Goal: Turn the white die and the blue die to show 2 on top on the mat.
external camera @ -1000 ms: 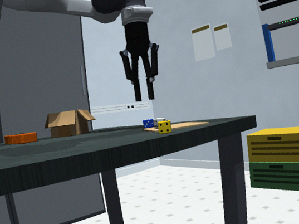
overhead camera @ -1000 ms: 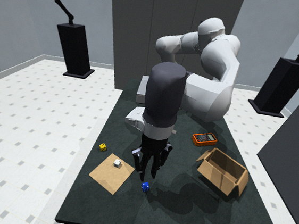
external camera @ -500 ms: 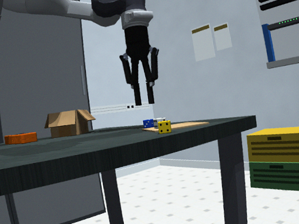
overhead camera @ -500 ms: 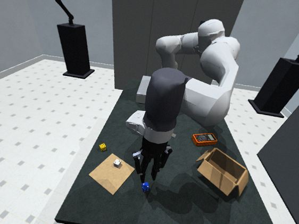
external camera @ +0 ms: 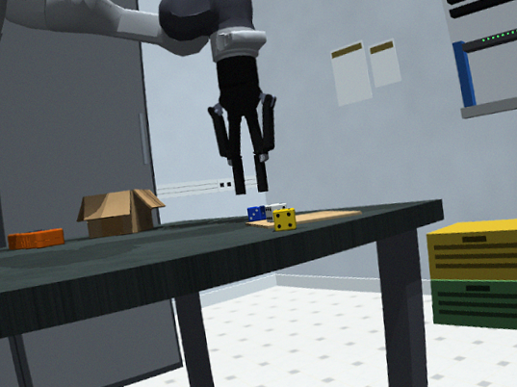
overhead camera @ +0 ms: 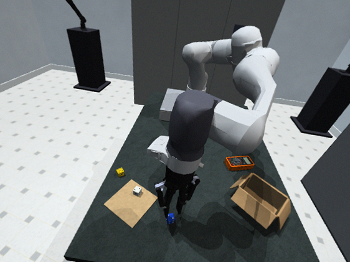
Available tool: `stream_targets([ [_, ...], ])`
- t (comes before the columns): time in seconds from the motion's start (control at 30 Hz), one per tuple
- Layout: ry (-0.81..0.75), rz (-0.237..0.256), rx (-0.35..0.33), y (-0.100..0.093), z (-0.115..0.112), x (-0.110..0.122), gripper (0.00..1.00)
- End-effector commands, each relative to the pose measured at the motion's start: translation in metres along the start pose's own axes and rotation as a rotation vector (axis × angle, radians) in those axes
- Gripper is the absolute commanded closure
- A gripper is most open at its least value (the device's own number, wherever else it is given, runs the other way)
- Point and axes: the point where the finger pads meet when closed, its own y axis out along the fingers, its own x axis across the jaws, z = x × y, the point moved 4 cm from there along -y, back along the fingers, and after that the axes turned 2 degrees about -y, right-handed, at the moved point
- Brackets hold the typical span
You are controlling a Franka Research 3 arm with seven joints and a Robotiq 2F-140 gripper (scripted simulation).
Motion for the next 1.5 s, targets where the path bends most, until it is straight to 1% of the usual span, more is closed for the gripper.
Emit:
stream_targets([
  [0.0,0.000,0.004,-0.008,0.003,-0.002,-0.002,0.68],
  [0.43,0.000,0.004,-0.008,0.015,-0.002,-0.002,0.68],
  [1.47,0.000,0.004,-0.008,0.016,-0.002,-0.002,0.68],
])
